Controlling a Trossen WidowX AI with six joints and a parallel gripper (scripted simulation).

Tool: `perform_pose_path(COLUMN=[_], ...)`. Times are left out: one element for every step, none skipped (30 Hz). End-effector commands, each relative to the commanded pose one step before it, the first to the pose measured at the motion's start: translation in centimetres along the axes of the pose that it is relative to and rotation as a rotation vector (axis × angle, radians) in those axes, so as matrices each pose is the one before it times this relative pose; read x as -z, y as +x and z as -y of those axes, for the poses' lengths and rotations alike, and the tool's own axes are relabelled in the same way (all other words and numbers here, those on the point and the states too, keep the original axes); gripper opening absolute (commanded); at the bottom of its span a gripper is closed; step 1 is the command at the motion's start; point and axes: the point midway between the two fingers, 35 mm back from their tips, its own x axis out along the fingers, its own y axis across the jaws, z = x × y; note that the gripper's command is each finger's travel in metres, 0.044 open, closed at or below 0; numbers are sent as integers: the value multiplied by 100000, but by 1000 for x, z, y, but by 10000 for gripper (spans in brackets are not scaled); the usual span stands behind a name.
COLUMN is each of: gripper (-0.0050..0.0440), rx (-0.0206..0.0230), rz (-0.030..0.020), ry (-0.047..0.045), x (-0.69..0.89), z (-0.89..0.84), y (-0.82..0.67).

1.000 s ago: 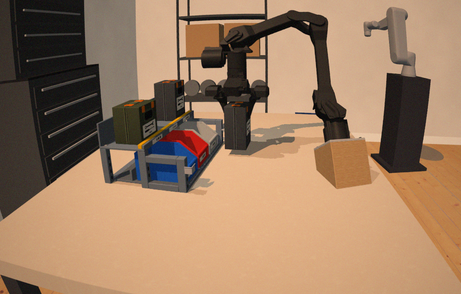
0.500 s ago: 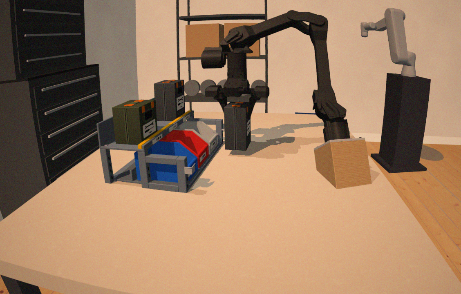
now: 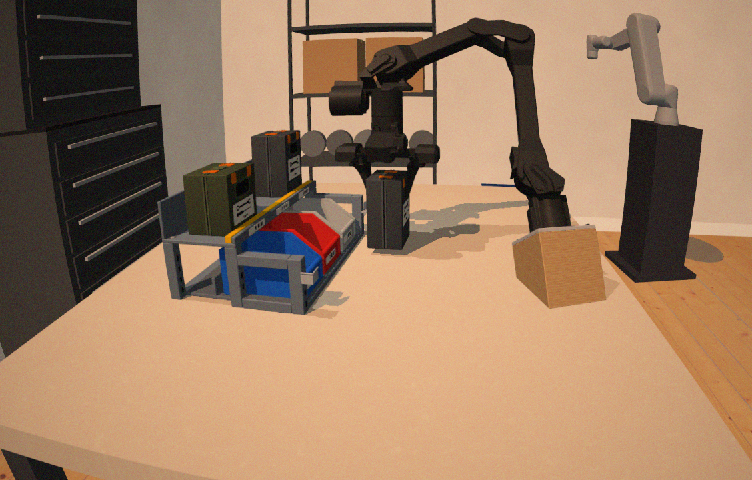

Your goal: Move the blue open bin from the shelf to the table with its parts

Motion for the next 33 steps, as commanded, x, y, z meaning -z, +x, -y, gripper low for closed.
perform_pose_path(gripper=[0,0,0,0,0,0,0,0,0,0,0,0,0,0,0,0,0,0,0,0,0,0,0,0,0,0,0,0,425,425,425,425,425], rx=[2957,0,0,0,0,0,0,0,0,0,0,-451,141,141,141,141,0,0,0,0,0,0,0,0,0,0,0,0,-490,0,0,0,0], rz=[-173,0,0,0,0,0,0,0,0,0,0,93,-33,-33,-33,-33,0,0,0,0,0,0,0,0,0,0,0,0,-163,0,0,0,0], ry=[476,0,0,0,0,0,0,0,0,0,0,337,-72,-72,-72,-72,0,0,0,0,0,0,0,0,0,0,0,0,436,0,0,0,0], x=[201,0,0,0,0,0,0,0,0,0,0,8,-10,-10,-10,-10,0,0,0,0,0,0,0,0,0,0,0,0,71,0,0,0,0], z=[323,0,0,0,0,0,0,0,0,0,0,-73,7,6,6,6,0,0,0,0,0,0,0,0,0,0,0,0,-81,0,0,0,0], y=[-277,0,0,0,0,0,0,0,0,0,0,258,170,170,170,170,0,0,0,0,0,0,0,0,0,0,0,0,61,0,0,0,0])
